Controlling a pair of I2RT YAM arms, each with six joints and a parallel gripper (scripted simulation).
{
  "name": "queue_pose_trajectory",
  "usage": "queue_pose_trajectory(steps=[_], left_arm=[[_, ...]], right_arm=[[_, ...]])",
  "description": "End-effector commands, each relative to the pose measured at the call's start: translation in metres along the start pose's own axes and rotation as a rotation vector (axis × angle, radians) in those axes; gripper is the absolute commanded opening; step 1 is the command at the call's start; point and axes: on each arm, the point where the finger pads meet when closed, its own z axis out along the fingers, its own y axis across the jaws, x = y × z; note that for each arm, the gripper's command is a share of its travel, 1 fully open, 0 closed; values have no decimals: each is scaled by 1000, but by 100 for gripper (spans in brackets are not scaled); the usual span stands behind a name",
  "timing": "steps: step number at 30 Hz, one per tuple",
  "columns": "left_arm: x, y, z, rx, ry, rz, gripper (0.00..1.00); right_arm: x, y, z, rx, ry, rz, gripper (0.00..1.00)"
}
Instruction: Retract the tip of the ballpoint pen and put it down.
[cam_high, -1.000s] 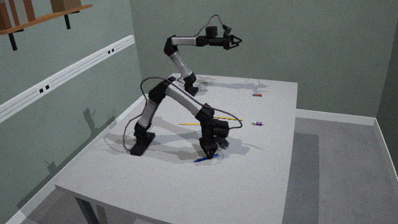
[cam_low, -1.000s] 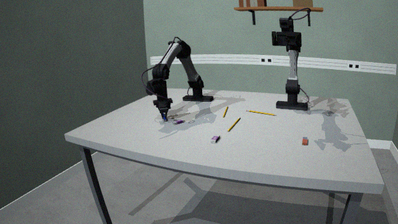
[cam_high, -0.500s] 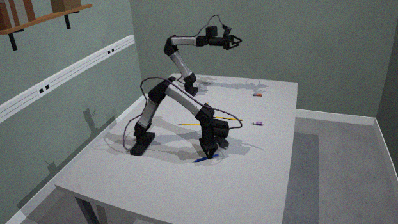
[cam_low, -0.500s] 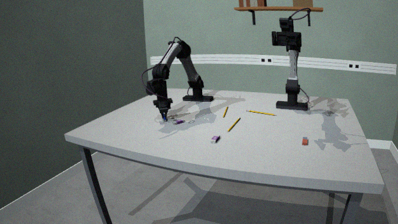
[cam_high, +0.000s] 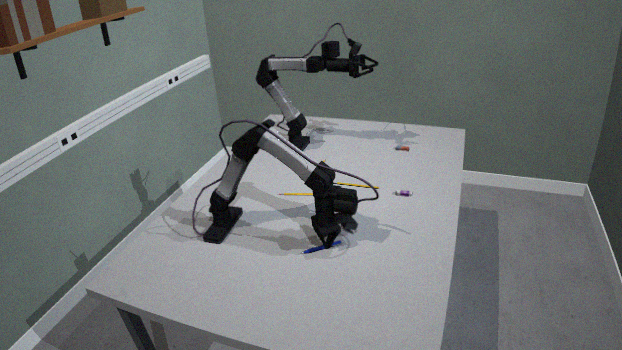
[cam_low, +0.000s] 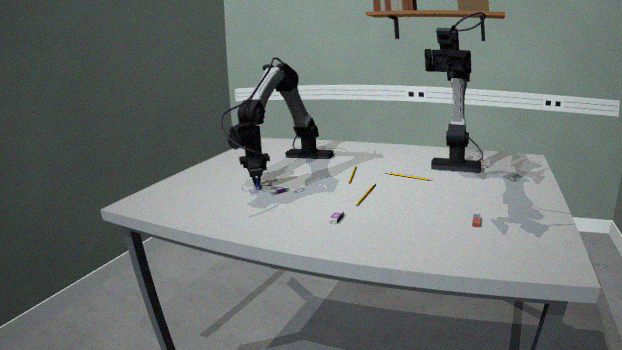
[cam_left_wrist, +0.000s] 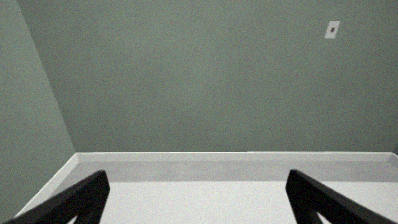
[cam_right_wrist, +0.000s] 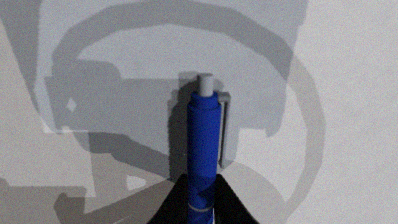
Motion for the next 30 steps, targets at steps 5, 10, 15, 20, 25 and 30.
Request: queue_pose_trajectory(steps=[5,10,15,20,25,30], left_arm=[[-9,-2,1,0,-20,-7,100],[-9,-2,1,0,-20,-7,100],[-9,-2,1,0,-20,-7,100],[-9,-2,1,0,-20,-7,100],[-9,-2,1,0,-20,-7,100],[-9,-2,1,0,-20,-7,100]], right_arm=[[-2,0,2,7,2,-11,14],[-2,0,2,7,2,-11,14],[-2,0,2,7,2,-11,14],[-2,0,2,7,2,-11,14],[-2,0,2,7,2,-11,14],[-9,-6,-32,53,-46,-16,14]])
